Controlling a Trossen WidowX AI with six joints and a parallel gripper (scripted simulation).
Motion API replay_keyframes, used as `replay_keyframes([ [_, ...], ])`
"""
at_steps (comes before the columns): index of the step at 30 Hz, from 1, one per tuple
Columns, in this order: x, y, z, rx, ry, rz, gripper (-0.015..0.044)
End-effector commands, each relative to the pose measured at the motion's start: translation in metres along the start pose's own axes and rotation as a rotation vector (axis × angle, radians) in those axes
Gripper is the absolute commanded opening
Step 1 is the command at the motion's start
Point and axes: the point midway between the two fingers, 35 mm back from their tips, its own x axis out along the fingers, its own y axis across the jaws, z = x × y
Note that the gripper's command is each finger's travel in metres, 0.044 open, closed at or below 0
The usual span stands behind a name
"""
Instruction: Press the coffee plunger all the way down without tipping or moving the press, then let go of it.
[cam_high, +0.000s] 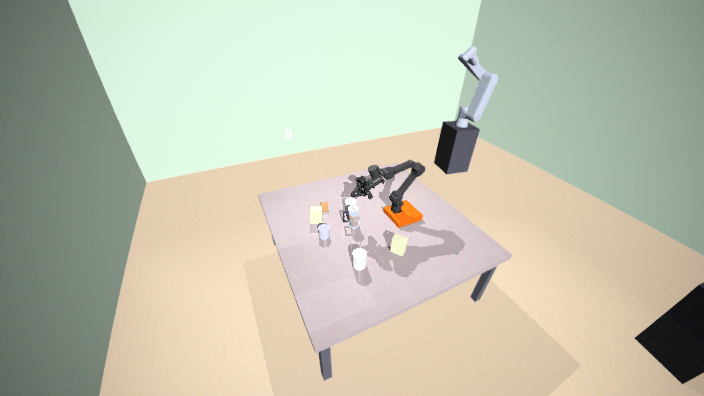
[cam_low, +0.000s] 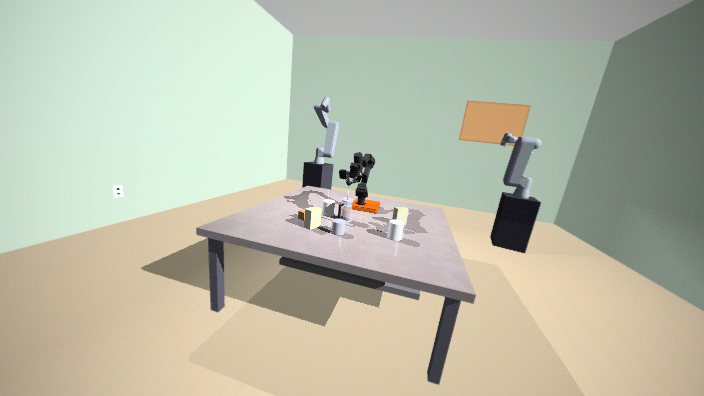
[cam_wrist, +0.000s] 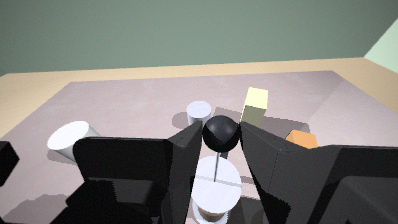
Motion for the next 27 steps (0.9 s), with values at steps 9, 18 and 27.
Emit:
replay_keyframes([
  [9, 0.018, 0.000, -0.037, -0.005, 0.070, 0.003, 0.0120],
  [18, 0.026, 0.000, -0.050, -0.005, 0.070, 0.003, 0.0120],
  [27, 0.034, 0.000, -0.062, -0.005, 0.069, 0.003, 0.0120],
])
